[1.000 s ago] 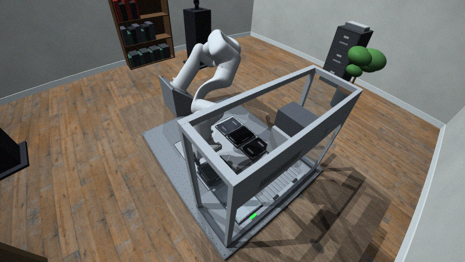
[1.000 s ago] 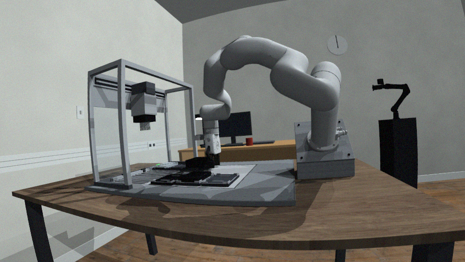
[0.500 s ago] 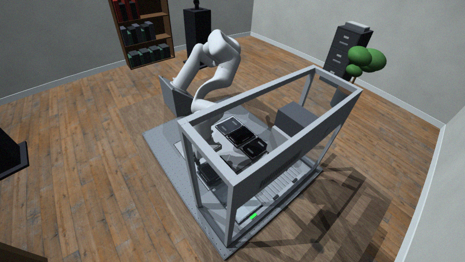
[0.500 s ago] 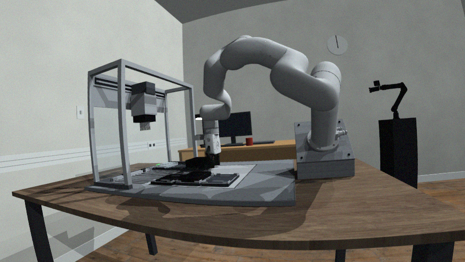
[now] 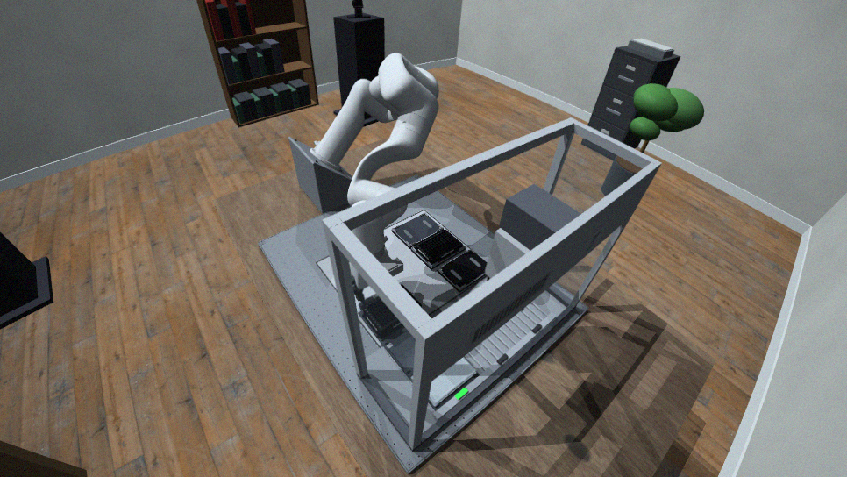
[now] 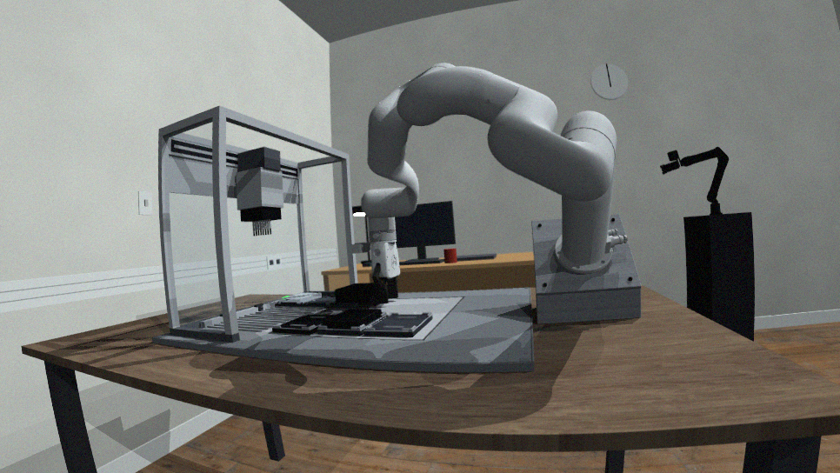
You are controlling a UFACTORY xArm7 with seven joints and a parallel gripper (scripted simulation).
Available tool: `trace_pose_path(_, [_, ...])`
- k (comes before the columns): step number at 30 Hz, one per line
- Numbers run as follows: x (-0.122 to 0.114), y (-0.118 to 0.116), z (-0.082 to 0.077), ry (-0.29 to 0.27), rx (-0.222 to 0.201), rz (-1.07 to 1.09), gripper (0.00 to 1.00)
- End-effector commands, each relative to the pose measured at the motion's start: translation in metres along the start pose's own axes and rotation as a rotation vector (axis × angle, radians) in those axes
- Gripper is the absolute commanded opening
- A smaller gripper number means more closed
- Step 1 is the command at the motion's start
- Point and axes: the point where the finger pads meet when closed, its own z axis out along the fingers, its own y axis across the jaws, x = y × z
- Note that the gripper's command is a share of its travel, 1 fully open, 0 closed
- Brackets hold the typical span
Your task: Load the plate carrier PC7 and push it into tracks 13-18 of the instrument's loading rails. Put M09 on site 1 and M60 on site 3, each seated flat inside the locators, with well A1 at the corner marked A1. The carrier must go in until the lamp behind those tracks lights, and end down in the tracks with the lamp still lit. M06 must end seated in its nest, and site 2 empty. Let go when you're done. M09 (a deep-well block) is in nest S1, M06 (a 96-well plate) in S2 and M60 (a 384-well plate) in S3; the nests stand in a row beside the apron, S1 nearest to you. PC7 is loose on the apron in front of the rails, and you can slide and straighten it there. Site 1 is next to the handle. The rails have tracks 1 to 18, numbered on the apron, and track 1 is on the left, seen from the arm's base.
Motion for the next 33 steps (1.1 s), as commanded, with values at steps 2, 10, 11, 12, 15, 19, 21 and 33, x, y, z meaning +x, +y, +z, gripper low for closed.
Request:
trace_pose_path(2, [-0.002, 0.001, -0.002, 0.004, -0.003, 0.000, 0.82])
trace_pose_path(10, [-0.004, 0.001, -0.002, 0.004, -0.003, 0.000, 0.82])
trace_pose_path(11, [-0.004, 0.001, -0.002, 0.004, -0.003, 0.000, 0.82])
trace_pose_path(12, [-0.004, 0.001, -0.002, 0.004, -0.003, 0.000, 0.82])
trace_pose_path(15, [-0.004, 0.001, -0.007, 0.004, -0.003, 0.000, 0.82])
trace_pose_path(19, [-0.004, 0.001, -0.014, 0.004, -0.003, 0.000, 0.82])
trace_pose_path(21, [-0.004, 0.001, -0.017, 0.004, -0.003, 0.000, 0.82])
trace_pose_path(33, [-0.004, 0.001, -0.034, 0.004, -0.003, 0.000, 0.82])
